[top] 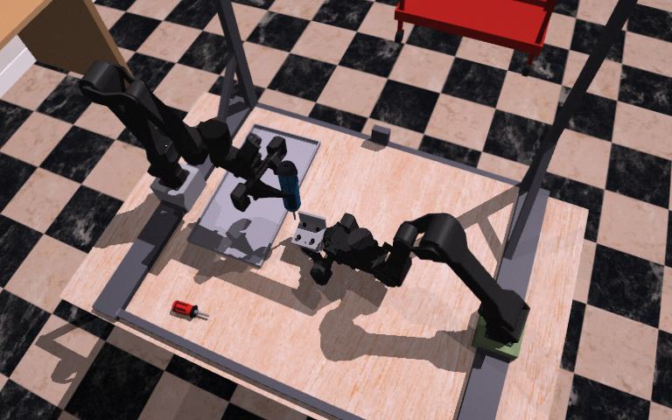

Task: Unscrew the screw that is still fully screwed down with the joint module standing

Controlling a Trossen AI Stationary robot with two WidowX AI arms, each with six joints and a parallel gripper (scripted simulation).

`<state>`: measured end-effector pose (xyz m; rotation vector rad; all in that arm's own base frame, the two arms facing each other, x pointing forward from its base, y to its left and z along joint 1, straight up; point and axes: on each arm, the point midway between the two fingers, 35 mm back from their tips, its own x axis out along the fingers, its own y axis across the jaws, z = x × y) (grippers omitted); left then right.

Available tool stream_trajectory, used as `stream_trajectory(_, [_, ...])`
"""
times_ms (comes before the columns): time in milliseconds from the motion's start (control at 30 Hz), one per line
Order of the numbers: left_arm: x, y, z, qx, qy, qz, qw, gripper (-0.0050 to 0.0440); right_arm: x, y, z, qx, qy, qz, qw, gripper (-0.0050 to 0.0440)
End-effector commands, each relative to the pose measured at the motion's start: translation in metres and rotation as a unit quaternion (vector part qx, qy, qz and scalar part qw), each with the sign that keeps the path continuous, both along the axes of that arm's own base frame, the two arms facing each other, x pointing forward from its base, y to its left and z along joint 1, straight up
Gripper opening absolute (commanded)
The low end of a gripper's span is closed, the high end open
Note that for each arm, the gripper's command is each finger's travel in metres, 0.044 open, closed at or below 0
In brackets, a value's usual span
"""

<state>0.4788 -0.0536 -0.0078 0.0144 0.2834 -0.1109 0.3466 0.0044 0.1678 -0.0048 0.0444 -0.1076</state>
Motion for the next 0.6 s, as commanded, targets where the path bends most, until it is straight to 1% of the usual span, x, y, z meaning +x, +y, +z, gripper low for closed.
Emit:
stream_trajectory(0, [0.003,0.0,0.011,-0.001,-0.014,0.0,1.0,0.0244,0.015,0.001,0.022,0.0,-0.032,0.0,0.999,0.0163])
stream_trajectory(33, [0.003,0.0,0.011,-0.001,-0.014,0.0,1.0,0.0244,0.015,0.001,0.022,0.0,-0.032,0.0,0.999,0.0163])
stream_trajectory(200, [0.003,0.0,0.011,-0.001,-0.014,0.0,1.0,0.0244,0.036,0.002,0.023,0.0,-0.032,0.0,0.999,0.0163])
stream_trajectory(267, [0.003,0.0,0.011,-0.001,-0.014,0.0,1.0,0.0244,0.039,0.002,0.023,0.0,-0.039,-0.001,0.999,0.0163])
stream_trajectory(400, [0.003,0.0,0.011,-0.001,-0.014,0.0,1.0,0.0244,0.053,0.003,0.023,0.0,-0.046,-0.002,0.999,0.0163])
stream_trajectory(567, [0.003,0.0,0.011,-0.001,-0.014,0.0,1.0,0.0244,0.058,0.004,0.023,0.0,-0.046,0.0,0.999,0.0163])
